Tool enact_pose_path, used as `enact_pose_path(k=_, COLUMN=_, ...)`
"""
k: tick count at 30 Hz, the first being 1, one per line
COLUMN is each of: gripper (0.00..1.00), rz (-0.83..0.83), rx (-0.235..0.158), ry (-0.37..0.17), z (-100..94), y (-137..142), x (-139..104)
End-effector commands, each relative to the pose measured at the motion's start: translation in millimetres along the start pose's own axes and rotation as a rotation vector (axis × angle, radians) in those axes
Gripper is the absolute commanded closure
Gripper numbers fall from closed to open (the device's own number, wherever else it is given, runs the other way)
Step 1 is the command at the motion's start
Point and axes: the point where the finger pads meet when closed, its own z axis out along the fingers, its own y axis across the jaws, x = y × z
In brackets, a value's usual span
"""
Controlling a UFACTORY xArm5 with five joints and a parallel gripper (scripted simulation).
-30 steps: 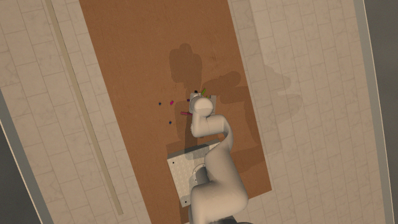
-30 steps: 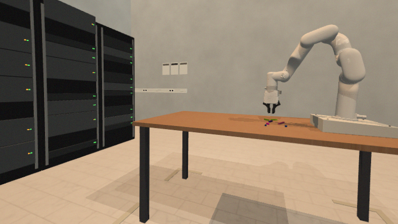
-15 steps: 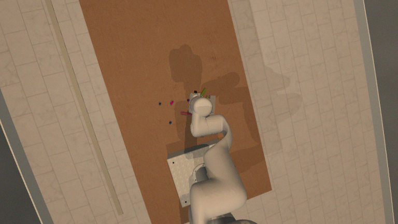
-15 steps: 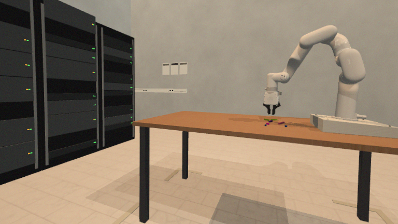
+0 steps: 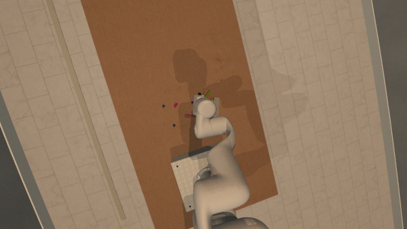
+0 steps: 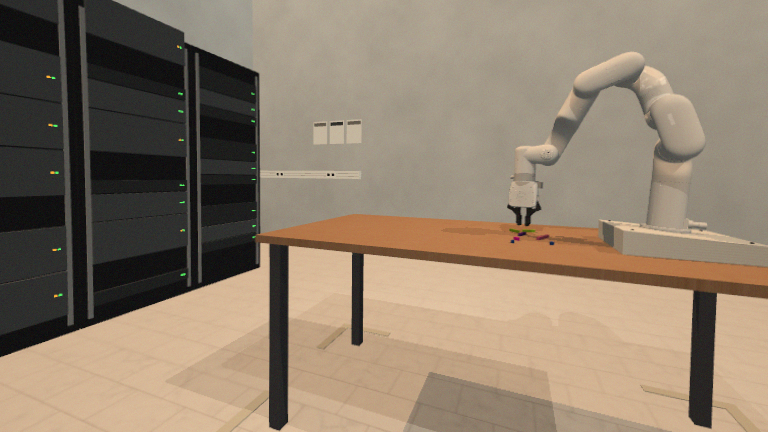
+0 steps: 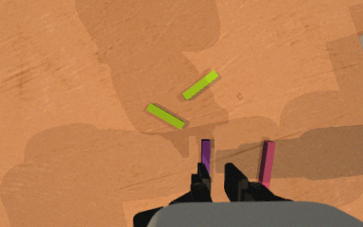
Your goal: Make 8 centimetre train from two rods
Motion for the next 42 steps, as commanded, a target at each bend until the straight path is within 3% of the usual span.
enact_pose_path(k=1, gripper=0.76, rz=0.0, rx=0.003, ry=-0.001, z=6.1, y=-1.4, x=0.0)
enact_pose_path(k=18, gripper=0.76, rz=0.0, rx=0.003, ry=-0.001, z=21.0, y=-1.8, x=0.8)
enact_pose_path(k=42, gripper=0.76, rz=0.0, rx=0.003, ry=-0.001, z=22.3, y=-1.8, x=0.8)
